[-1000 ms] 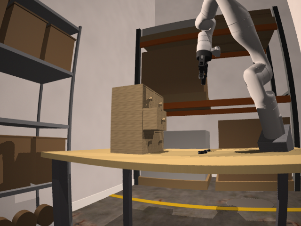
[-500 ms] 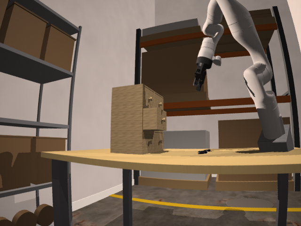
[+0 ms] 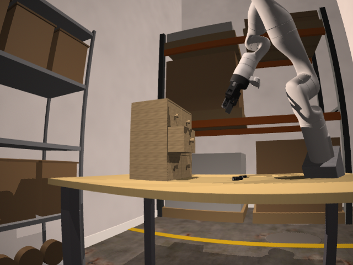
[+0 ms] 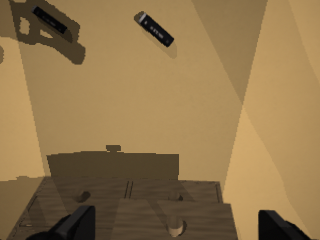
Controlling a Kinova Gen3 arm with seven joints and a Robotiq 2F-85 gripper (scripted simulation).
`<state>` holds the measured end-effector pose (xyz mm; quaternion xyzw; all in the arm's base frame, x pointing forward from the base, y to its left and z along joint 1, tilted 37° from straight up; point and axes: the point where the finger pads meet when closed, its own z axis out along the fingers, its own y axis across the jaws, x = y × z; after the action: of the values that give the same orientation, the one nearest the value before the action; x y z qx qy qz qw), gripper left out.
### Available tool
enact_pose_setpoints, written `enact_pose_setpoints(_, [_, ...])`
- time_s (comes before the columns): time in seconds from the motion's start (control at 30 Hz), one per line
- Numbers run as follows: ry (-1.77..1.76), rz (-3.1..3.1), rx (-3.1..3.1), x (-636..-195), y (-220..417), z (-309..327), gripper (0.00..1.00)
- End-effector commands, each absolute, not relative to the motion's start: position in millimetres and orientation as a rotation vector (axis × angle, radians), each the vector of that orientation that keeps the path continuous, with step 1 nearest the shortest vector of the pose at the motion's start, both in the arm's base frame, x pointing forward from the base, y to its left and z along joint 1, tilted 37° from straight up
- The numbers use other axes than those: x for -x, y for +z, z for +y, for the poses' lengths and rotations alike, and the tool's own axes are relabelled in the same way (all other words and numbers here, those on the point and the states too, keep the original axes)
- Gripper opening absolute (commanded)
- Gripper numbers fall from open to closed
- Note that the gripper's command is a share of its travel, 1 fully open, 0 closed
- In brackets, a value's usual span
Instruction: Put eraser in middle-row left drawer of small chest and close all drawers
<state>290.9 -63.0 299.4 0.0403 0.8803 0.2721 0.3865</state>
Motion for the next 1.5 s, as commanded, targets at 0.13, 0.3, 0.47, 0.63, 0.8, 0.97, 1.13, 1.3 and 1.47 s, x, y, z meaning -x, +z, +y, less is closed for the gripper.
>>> enact_pose_setpoints(0.13, [0.699, 2.198, -0.129, -298, 292, -56, 1.00])
enact_pose_setpoints(0.3, [0.694, 2.171, -0.137, -302, 289, -53, 1.00])
enact_pose_setpoints(0.47, [0.691, 2.159, -0.141, -304, 288, -52, 1.00])
enact_pose_setpoints(0.63, [0.688, 2.148, -0.145, -306, 287, -51, 1.00])
enact_pose_setpoints(0.8, [0.687, 2.143, -0.147, -307, 286, -51, 1.00])
enact_pose_setpoints(0.97, [0.686, 2.143, -0.148, -307, 286, -51, 1.00])
enact_pose_setpoints(1.13, [0.686, 2.142, -0.148, -307, 286, -51, 0.00])
enact_pose_setpoints(1.3, [0.686, 2.142, -0.148, -307, 286, -51, 0.00])
enact_pose_setpoints(1.47, [0.686, 2.142, -0.148, -307, 286, -51, 0.00])
